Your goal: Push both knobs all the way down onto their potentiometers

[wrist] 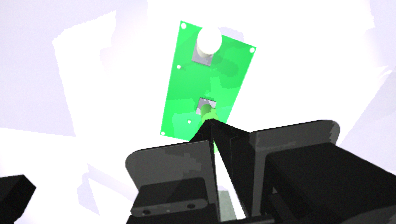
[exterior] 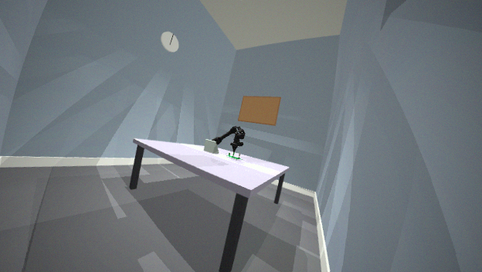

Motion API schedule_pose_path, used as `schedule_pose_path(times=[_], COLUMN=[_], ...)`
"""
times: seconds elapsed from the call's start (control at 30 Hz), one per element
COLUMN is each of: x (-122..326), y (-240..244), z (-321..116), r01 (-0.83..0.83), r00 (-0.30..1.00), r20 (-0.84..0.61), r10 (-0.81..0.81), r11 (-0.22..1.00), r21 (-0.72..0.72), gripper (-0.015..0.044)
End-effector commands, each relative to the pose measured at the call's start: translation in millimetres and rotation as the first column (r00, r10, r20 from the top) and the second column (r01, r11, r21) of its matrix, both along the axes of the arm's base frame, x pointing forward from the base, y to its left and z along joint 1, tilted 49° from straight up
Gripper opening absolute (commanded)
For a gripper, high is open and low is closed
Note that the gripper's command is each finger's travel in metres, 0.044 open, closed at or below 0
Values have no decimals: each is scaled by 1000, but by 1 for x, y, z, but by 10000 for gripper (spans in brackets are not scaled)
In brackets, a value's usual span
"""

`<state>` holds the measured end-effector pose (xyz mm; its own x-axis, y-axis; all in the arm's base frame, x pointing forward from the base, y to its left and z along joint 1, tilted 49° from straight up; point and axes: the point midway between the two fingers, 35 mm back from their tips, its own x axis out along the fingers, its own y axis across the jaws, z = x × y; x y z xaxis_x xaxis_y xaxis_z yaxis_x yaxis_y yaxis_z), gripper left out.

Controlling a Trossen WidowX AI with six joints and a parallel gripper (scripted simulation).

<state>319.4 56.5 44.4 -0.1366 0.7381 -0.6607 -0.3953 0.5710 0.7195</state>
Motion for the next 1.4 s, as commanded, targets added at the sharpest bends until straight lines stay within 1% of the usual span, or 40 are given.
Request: schedule_pose_path(times=[0.0, 0.13, 0.4, 0.67, 1.03, 1.37], x=[3, 4, 1, 10, 69, 71], y=[-6, -10, -5, -23, -9, -2], z=[5, 9, 5, 6, 35, 32], r01=[-2, -2, 2, 34, 63, 64], r00=[1000, 1000, 1000, 997, 997, 996], r20=[12, 12, 1, 71, -52, -59], r10=[2, 2, -2, -31, -64, -65], r11=[1000, 1000, 1000, 998, 998, 998], r21=[-2, -2, 3, -46, -19, -17], gripper=[0, 0, 210, 0, 0, 0])
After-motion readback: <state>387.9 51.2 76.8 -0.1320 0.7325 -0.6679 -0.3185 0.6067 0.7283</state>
